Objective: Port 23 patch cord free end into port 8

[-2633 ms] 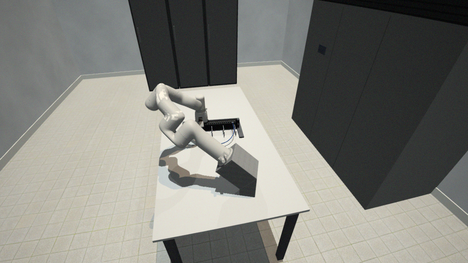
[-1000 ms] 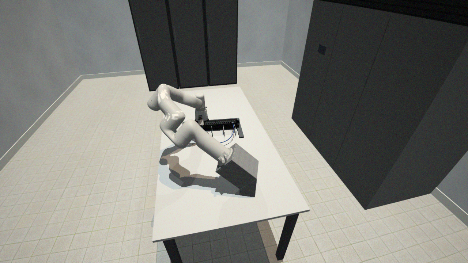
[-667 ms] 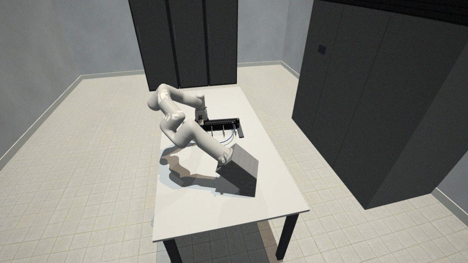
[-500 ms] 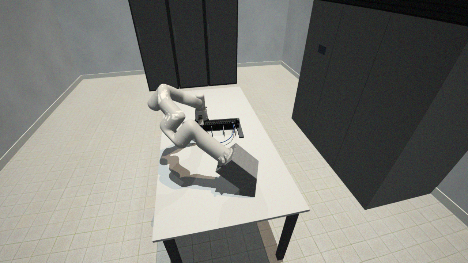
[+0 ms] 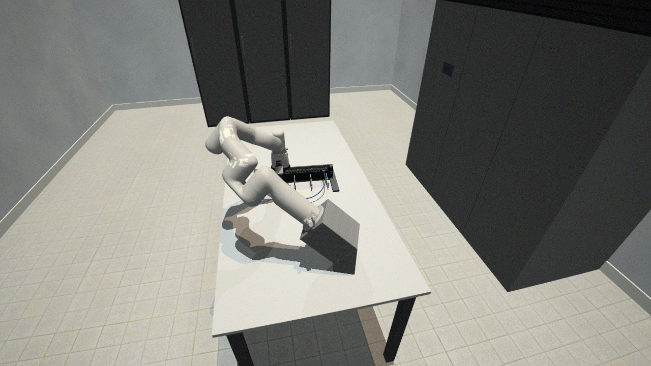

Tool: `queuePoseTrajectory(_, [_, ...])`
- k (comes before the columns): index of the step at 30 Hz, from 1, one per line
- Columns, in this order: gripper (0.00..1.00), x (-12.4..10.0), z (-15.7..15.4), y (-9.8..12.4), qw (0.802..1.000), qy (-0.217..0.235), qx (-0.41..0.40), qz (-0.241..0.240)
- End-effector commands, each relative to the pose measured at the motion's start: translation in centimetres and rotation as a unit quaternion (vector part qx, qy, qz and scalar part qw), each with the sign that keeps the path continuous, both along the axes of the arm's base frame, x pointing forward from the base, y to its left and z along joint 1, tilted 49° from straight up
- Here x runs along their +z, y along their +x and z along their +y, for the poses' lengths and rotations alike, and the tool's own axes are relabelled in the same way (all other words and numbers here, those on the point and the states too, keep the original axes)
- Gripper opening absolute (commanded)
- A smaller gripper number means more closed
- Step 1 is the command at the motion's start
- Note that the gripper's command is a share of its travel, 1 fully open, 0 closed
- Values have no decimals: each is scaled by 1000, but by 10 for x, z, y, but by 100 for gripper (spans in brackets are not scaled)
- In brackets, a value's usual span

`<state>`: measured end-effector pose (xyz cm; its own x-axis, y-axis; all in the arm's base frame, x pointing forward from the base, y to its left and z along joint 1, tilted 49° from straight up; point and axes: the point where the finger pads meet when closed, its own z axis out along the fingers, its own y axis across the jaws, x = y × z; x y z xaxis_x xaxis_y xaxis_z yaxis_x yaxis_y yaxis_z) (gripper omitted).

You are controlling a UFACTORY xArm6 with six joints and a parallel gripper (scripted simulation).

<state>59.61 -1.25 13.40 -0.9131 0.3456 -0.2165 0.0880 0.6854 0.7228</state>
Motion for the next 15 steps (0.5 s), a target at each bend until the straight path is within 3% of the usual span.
queuePoseTrajectory(1, [0, 1, -1, 1, 1000, -1, -1, -1])
queuePoseTrajectory(15, [0, 2, -2, 2, 1000, -1, -1, -1])
